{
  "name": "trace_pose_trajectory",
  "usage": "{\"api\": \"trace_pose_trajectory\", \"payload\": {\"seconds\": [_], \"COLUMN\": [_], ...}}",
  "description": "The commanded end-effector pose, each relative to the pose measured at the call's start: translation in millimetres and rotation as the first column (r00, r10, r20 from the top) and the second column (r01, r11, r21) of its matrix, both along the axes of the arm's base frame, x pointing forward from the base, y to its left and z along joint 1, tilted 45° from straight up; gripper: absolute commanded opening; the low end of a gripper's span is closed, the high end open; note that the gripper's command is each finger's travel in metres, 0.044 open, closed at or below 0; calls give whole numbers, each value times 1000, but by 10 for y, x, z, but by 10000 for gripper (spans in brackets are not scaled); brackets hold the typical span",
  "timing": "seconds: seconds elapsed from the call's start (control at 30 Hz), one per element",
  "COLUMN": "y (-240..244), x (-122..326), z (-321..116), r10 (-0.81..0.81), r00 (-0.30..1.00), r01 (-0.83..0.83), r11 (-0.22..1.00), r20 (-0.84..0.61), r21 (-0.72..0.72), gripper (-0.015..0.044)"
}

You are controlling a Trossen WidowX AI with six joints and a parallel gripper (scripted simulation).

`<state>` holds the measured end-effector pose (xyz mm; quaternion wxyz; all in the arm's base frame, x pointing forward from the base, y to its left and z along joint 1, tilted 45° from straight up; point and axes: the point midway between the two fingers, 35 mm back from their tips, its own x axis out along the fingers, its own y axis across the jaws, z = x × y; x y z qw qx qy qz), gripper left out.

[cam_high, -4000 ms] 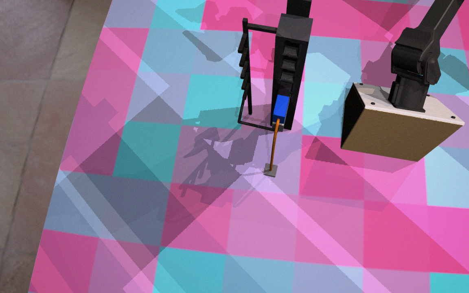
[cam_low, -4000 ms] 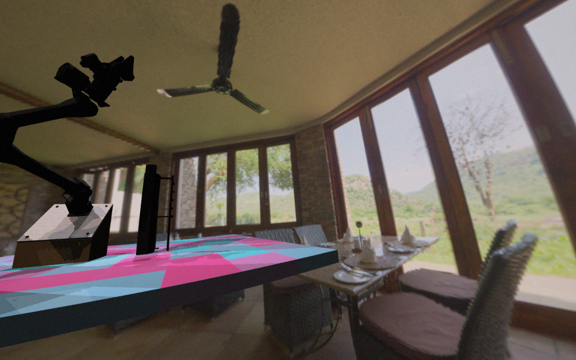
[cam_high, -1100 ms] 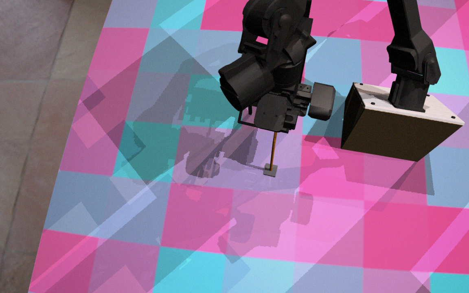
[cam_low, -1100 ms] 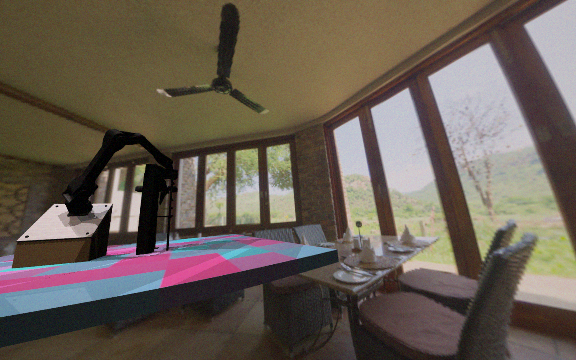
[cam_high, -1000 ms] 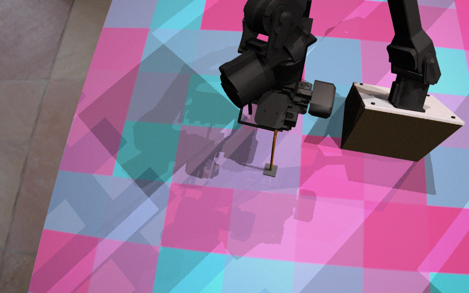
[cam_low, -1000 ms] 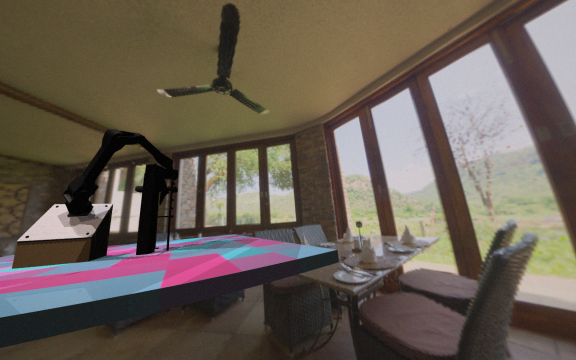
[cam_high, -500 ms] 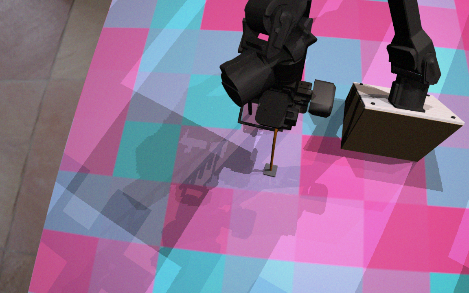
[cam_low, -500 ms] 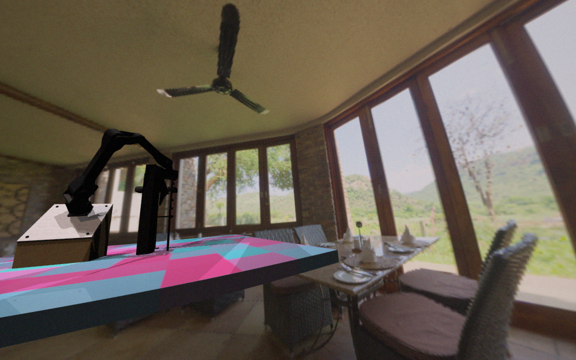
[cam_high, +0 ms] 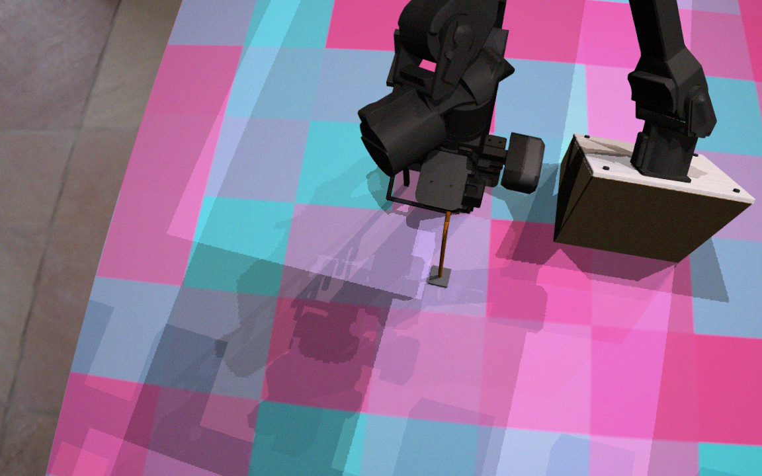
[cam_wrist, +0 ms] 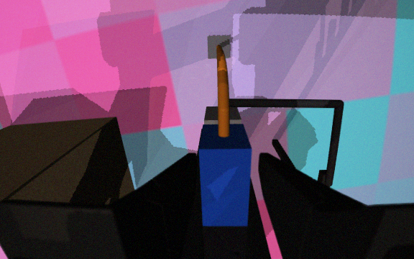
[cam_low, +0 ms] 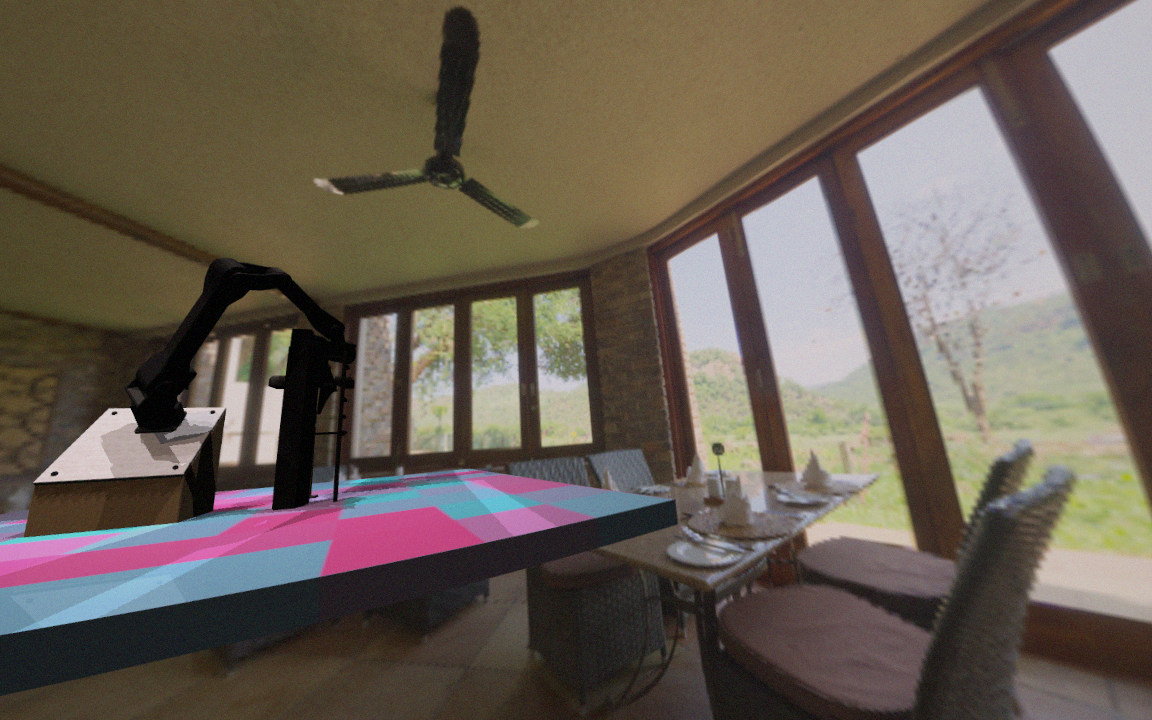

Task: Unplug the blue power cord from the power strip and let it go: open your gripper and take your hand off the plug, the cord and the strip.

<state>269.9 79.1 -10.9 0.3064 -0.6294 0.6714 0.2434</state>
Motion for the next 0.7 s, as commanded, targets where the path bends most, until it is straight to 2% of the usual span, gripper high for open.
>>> {"api": "trace_pose_trajectory", "payload": {"seconds": [0.0, 0.03, 0.33, 0.37, 0.67], "y": [1, 1, 1, 3, 89], "x": [1, 1, 1, 1, 24], "z": [0, 0, 0, -1, -74], "r10": [0, 0, 0, 0, 1], "r00": [1000, 1000, 1000, 1000, 1000], "r01": [0, 0, 0, 0, -1], "r11": [1000, 1000, 1000, 1000, 1000], "r20": [0, 0, 0, 0, -1], "r21": [0, 0, 0, 0, 1], "gripper": [107, 81, 21, 0, 0]}}
